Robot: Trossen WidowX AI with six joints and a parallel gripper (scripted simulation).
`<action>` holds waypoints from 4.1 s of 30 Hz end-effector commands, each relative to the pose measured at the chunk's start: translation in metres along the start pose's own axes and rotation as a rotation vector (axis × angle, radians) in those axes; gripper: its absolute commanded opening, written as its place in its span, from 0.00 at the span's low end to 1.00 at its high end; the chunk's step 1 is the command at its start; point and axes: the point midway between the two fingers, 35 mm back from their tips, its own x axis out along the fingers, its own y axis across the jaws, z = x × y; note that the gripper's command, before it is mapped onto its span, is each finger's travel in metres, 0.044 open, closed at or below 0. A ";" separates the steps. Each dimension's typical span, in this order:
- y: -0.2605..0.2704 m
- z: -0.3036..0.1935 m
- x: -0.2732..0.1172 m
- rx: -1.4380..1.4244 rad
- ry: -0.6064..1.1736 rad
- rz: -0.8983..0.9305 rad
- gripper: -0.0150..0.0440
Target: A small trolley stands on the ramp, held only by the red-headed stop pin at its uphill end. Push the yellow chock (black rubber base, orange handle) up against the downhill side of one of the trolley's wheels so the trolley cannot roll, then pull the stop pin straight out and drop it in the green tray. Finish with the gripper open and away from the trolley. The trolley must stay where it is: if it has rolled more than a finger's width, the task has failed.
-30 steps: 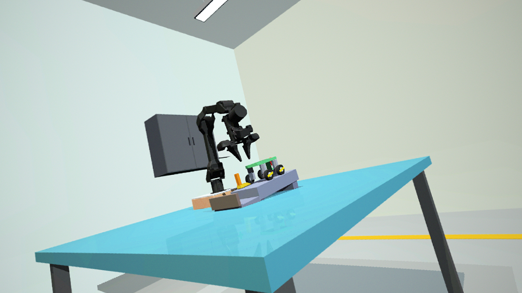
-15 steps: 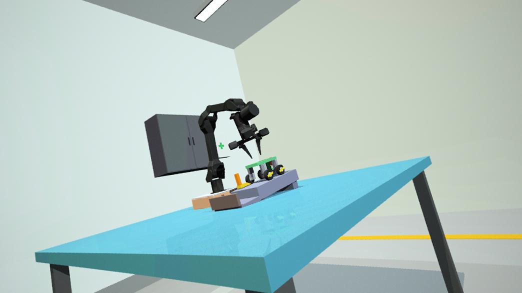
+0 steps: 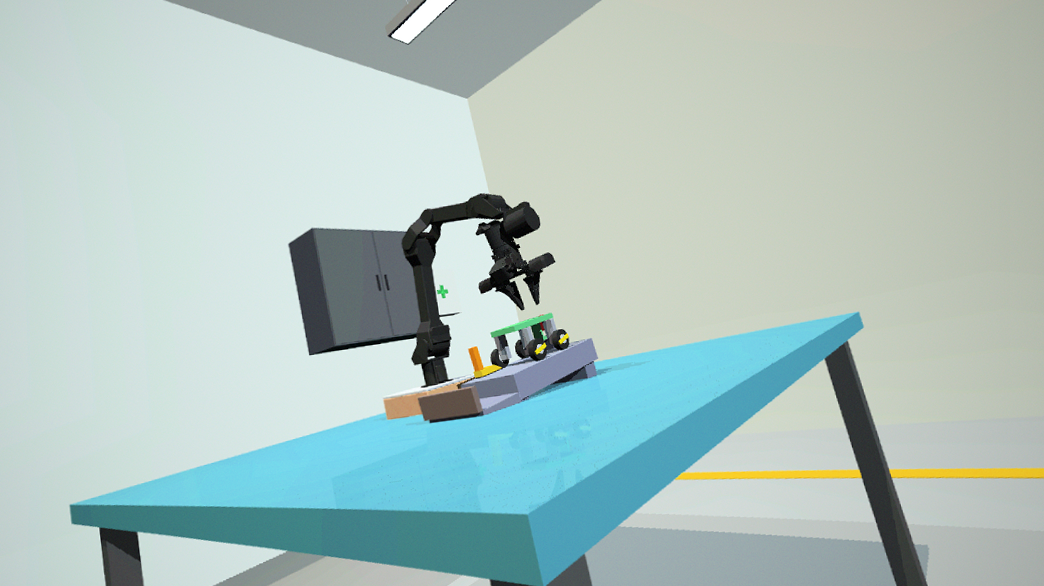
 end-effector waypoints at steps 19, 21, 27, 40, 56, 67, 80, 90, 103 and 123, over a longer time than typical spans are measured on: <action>0.001 -0.022 0.014 0.181 0.037 -0.025 0.58; 0.001 -0.022 0.017 0.181 0.037 -0.025 0.58; 0.000 -0.023 0.026 0.181 0.037 -0.025 0.58; 0.000 -0.023 0.042 0.181 0.038 -0.025 0.58; 0.000 -0.024 0.066 0.181 0.038 -0.025 0.58; 0.000 -0.024 0.069 0.176 0.035 -0.024 0.38; 0.000 -0.025 0.065 0.179 0.037 -0.024 0.25; -0.002 -0.025 0.057 0.181 0.038 -0.025 0.25; -0.001 -0.026 0.046 0.181 0.038 -0.025 0.25; 0.000 -0.027 0.031 0.181 0.038 -0.025 0.25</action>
